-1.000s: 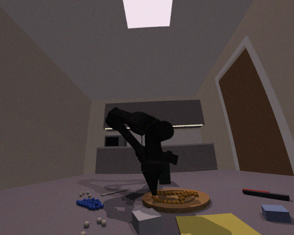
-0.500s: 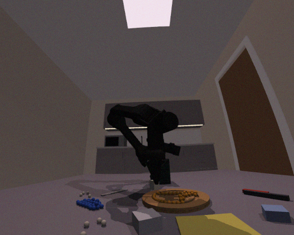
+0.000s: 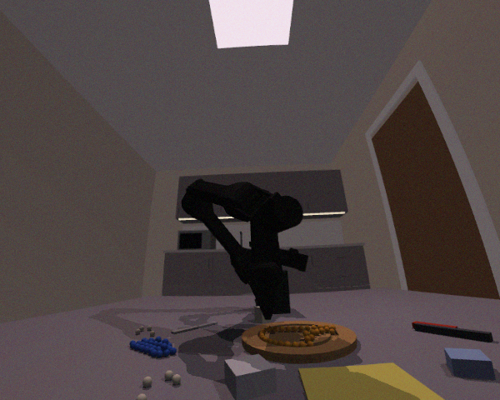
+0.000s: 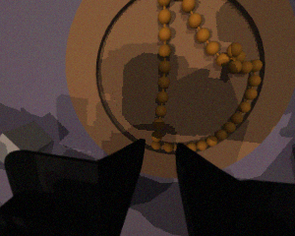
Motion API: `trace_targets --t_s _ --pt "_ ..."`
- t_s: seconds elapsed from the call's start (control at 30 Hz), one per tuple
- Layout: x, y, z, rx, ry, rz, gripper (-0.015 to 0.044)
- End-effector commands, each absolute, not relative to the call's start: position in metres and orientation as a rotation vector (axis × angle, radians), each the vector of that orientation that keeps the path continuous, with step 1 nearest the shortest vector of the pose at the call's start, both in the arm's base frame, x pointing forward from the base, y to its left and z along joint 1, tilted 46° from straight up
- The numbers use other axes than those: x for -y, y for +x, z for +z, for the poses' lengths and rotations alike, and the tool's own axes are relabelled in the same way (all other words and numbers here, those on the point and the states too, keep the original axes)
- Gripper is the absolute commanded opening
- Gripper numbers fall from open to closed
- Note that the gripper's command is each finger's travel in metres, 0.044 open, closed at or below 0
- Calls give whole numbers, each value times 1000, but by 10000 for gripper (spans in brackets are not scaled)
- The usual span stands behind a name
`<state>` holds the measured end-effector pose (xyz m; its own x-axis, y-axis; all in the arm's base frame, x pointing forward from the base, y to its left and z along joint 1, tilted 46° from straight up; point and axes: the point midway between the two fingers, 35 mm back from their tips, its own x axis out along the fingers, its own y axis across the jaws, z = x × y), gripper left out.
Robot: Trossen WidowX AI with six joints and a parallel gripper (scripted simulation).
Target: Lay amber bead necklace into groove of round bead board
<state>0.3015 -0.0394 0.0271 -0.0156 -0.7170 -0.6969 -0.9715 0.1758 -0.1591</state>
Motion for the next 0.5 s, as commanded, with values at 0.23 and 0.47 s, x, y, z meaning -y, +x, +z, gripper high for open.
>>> trace_targets --t_s 0.23,0.47 --pt "53 298 13 -1802 -1606 497 120" --pt "56 298 11 -1803 -1607 498 120"
